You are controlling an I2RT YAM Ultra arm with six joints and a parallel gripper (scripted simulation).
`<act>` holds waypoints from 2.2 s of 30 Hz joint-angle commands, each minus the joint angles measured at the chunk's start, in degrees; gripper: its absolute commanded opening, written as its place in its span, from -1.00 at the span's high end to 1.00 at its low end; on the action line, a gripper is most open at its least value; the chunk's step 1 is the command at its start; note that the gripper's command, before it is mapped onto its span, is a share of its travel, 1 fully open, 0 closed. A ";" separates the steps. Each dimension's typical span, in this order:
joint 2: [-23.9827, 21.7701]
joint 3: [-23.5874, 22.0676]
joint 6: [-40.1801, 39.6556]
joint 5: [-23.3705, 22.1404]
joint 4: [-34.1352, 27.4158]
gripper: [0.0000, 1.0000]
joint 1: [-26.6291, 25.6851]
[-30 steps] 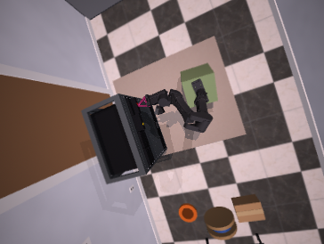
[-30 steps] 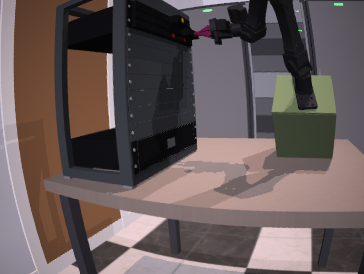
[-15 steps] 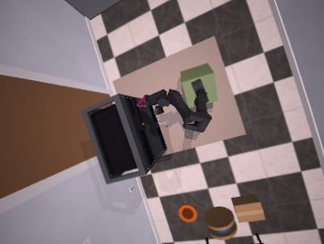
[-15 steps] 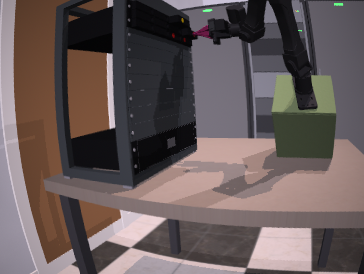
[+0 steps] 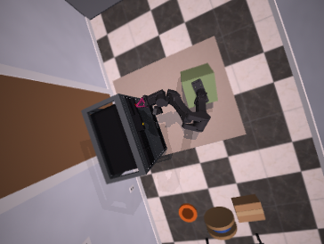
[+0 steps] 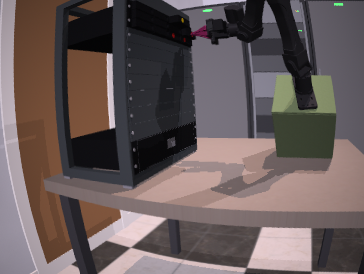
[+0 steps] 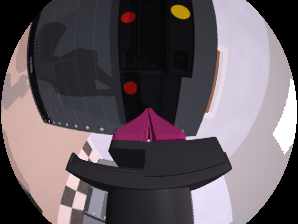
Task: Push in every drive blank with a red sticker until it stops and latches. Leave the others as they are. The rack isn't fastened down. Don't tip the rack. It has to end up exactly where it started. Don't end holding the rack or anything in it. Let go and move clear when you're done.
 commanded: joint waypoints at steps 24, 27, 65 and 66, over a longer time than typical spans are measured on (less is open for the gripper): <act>2.09 3.96 0.11 3.26 -2.10 1.00 0.03; 2.09 3.96 0.11 3.26 -2.10 1.00 0.03; 2.72 4.87 0.17 3.01 -2.37 1.00 -0.82; 2.72 4.87 0.17 3.01 -2.37 1.00 -0.82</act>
